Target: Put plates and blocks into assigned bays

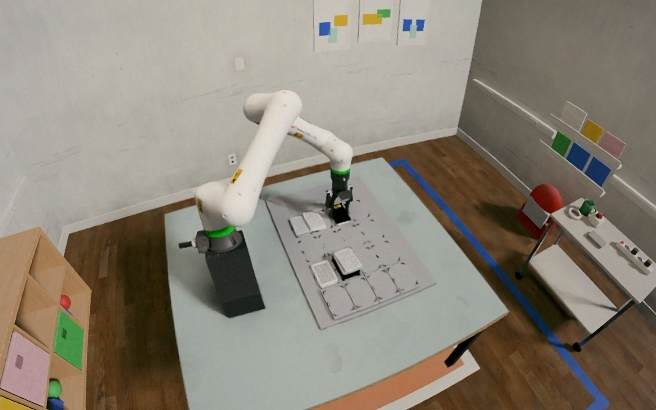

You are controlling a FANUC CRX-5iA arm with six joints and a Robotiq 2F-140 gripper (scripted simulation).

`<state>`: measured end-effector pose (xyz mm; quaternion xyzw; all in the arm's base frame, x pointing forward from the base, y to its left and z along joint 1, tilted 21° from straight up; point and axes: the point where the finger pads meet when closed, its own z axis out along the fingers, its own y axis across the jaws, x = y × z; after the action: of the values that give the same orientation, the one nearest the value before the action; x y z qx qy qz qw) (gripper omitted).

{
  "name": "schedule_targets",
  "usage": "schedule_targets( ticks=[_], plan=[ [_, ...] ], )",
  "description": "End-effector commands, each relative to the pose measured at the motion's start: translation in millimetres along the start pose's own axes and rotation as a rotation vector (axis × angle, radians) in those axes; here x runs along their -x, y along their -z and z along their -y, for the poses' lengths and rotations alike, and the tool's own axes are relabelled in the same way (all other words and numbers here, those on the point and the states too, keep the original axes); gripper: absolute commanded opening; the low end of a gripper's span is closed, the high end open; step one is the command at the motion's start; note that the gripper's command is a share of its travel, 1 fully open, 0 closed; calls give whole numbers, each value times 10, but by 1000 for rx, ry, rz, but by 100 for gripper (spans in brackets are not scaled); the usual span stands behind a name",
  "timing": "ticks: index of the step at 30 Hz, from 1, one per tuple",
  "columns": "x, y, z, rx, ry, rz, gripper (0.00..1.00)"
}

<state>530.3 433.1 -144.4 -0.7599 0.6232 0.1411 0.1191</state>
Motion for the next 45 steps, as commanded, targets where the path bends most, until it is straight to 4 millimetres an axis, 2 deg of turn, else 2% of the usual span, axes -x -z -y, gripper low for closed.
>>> schedule_targets(
  ticks=[1,2,45],
  plan=[
    [2,8,9,-2,0,0,10],
    [2,7,9,-2,0,0,61],
    [2,-13,8,-2,0,0,61]
  ],
)
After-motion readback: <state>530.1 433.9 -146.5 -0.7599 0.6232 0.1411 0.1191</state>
